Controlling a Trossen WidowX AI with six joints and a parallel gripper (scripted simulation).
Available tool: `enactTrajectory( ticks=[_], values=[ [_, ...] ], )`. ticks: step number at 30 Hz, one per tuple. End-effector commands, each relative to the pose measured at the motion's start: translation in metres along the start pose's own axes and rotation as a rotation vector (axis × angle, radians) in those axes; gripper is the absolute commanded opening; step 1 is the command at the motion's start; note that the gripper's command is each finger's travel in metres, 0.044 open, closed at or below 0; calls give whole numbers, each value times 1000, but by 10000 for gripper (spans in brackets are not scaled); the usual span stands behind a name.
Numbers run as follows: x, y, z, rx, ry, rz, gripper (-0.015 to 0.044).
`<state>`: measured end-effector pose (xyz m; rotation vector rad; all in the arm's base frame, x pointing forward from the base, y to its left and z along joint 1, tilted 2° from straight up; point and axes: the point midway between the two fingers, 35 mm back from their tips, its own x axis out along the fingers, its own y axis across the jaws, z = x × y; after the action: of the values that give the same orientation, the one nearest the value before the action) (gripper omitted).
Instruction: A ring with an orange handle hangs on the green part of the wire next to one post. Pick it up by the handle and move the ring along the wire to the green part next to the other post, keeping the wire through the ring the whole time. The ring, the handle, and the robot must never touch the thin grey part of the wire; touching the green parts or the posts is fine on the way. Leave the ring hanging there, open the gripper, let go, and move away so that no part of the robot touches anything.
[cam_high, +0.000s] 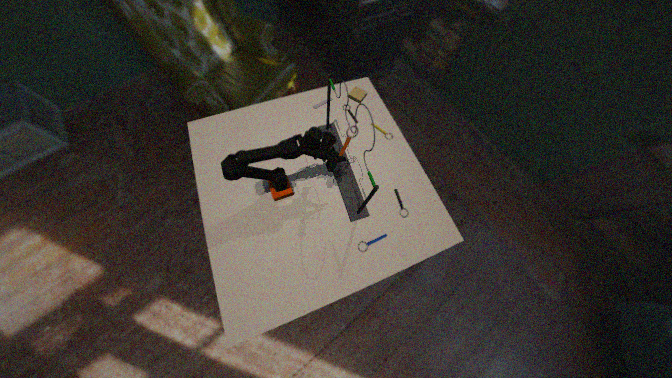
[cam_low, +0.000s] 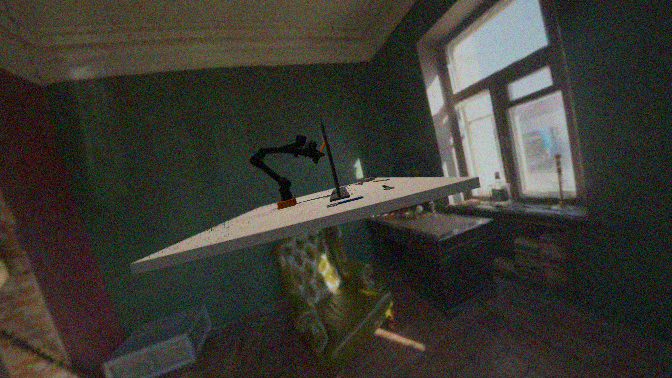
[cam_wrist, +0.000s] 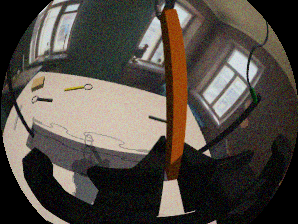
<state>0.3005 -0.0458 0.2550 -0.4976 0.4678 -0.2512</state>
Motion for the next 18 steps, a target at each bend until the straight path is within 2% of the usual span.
enactTrajectory(
  ticks=[1,18],
  values=[
    [-2,11,1,76,11,35,-150],
    [-13,56,11,313,40,172,-150]
  ],
)
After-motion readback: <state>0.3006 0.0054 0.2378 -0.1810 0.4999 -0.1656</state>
